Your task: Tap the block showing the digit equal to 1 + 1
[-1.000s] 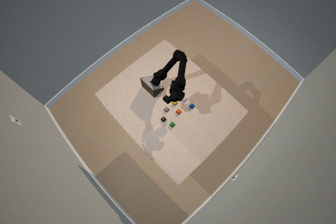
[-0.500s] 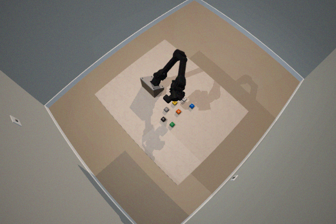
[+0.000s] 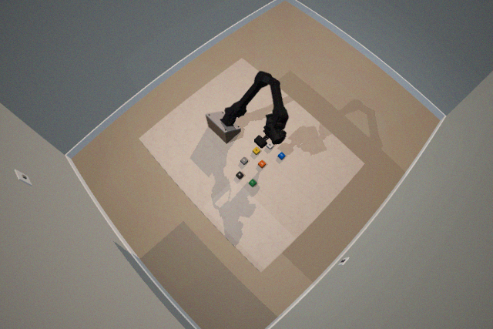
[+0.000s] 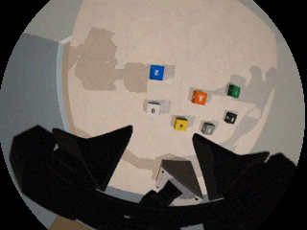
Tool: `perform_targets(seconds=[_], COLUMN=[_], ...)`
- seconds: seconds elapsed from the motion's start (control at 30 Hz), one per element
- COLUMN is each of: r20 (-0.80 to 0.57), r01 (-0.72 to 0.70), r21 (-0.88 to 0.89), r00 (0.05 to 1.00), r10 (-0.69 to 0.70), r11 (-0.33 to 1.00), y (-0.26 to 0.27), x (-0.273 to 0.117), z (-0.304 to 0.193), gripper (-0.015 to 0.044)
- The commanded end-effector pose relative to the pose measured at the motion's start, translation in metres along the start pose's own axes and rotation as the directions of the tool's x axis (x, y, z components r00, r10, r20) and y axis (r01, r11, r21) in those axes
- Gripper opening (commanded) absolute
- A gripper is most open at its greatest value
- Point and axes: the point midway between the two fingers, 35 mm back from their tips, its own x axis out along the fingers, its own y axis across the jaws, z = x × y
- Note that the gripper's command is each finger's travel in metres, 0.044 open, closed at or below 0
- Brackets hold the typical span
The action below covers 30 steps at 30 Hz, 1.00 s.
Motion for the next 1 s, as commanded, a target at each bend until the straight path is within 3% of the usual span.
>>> perform_targets(seconds=[0.0, 0.67, 0.97], r20=[0.003, 0.003, 0.008], r01=[-0.006, -0.006, -0.006], r21=[0.01, 0.01, 0.006], r00=[1.0, 1.0, 1.0], r10=[0.006, 0.006, 0.006], r11=[1.0, 1.0, 1.0], y=[0.01, 0.011, 0.013], x=[-0.001, -0.001, -0.002], z=[0.003, 0.005, 0.086], gripper=[0.04, 0.04, 0.04])
